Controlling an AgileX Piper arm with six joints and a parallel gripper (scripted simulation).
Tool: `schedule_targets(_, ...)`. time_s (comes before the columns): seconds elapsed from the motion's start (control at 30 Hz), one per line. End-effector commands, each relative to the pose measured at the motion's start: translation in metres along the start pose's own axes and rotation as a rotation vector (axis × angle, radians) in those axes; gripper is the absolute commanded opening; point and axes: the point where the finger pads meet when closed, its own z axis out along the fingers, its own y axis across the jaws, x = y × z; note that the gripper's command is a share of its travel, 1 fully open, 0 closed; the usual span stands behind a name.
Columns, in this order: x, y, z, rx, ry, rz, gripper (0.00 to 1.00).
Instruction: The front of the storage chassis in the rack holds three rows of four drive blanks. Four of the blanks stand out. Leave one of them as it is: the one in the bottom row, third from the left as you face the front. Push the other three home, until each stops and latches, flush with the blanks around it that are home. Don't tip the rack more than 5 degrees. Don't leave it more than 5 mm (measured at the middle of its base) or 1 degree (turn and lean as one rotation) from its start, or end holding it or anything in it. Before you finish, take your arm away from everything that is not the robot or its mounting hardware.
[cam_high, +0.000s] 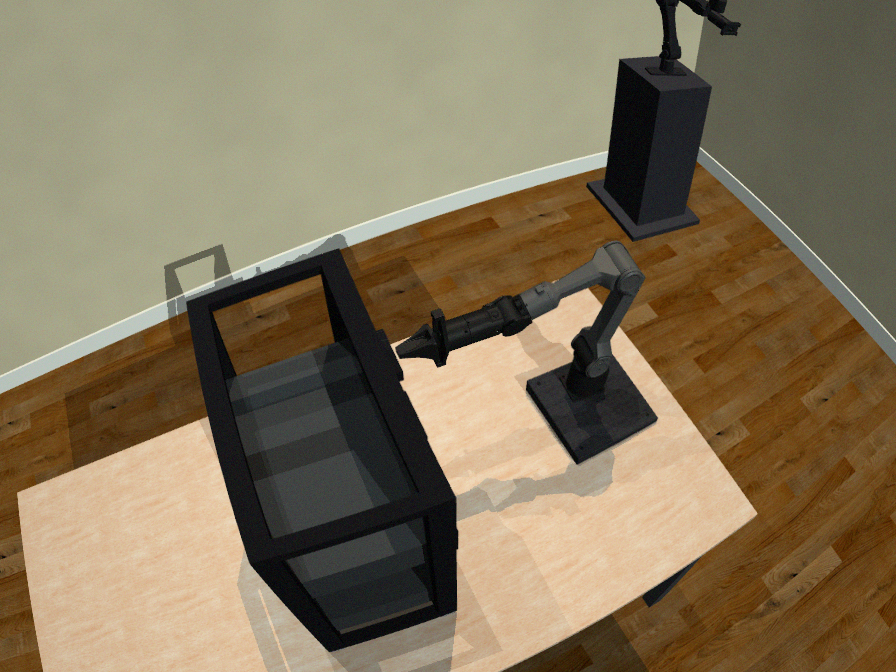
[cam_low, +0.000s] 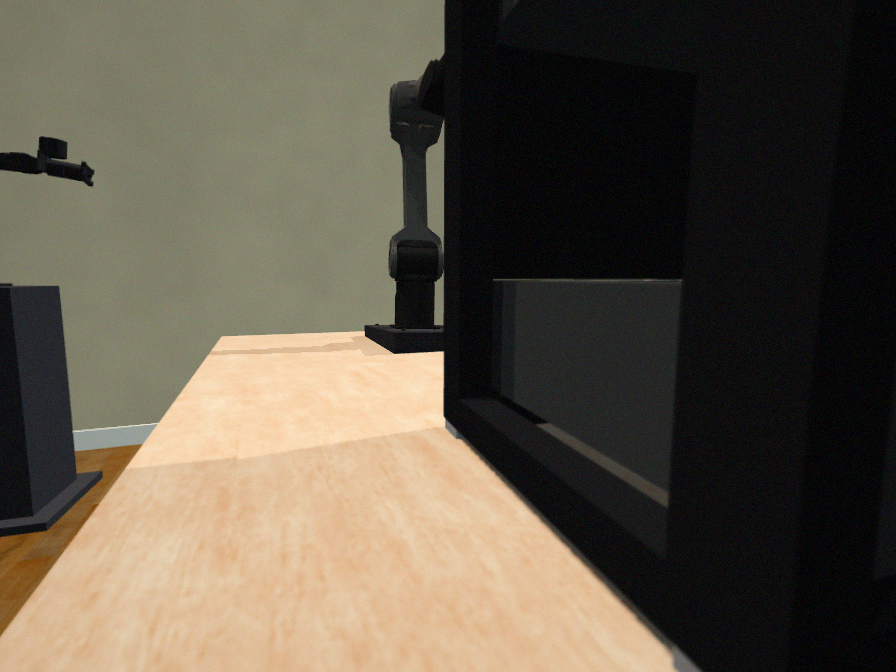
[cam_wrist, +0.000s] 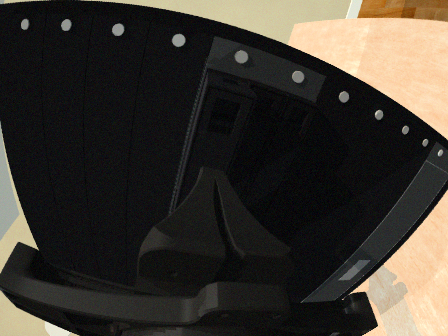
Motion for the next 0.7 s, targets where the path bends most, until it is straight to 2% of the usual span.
schedule_targets(0.0, 0.0007, 0.0030, -0.0002, -0.004, 0.001, -0.001, 0.00)
schedule_targets(0.67, 0.0008, 0.0036, 0.0019, -0.004, 0.001, -0.001, 0.00)
